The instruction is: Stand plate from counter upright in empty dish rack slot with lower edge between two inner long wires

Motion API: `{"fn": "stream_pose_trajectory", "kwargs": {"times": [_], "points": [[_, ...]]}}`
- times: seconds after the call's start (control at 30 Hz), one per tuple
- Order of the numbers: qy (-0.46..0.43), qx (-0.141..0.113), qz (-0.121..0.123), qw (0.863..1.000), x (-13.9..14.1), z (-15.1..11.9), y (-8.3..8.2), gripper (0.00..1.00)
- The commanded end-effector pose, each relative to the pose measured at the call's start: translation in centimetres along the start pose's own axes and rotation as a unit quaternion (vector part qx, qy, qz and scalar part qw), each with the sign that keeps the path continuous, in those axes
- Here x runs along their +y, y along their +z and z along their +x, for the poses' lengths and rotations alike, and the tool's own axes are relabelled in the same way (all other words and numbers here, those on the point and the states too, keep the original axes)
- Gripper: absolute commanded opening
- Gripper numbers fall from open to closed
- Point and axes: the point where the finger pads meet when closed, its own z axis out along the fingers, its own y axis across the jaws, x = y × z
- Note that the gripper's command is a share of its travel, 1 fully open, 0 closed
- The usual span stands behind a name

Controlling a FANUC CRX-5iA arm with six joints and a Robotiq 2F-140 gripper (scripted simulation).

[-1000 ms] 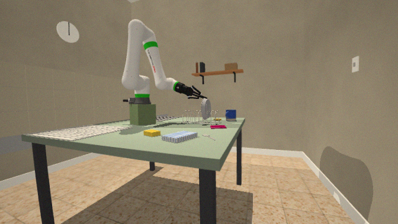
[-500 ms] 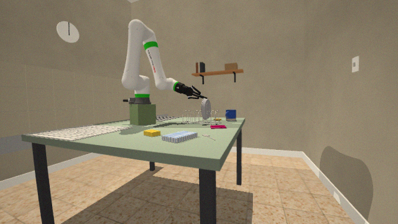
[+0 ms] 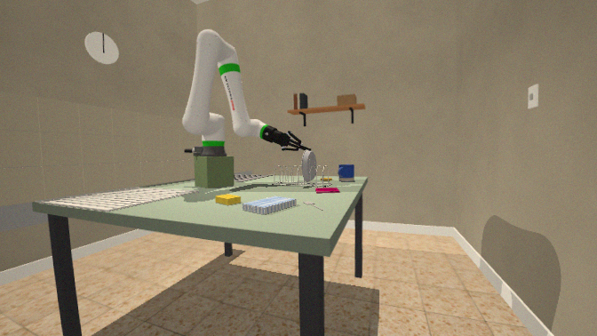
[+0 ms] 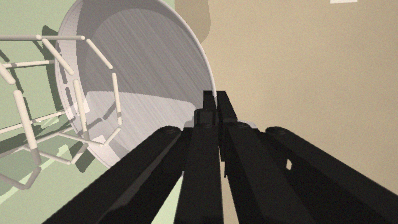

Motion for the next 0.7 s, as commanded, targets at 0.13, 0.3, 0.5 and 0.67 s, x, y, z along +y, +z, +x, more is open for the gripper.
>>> {"fn": "stream_pose_trajectory", "kwargs": {"times": [0.13, 0.3, 0.5, 0.67], "points": [[0.000, 0.000, -0.001, 1.000, -0.68, 0.01, 0.33, 0.10], [0.000, 0.000, -0.001, 1.000, -0.85, 0.01, 0.40, 0.10], [0.000, 0.000, -0.001, 1.000, -0.87, 0.01, 0.40, 0.10], [0.000, 0.000, -0.001, 1.000, -0.87, 0.01, 0.40, 0.10]]}}
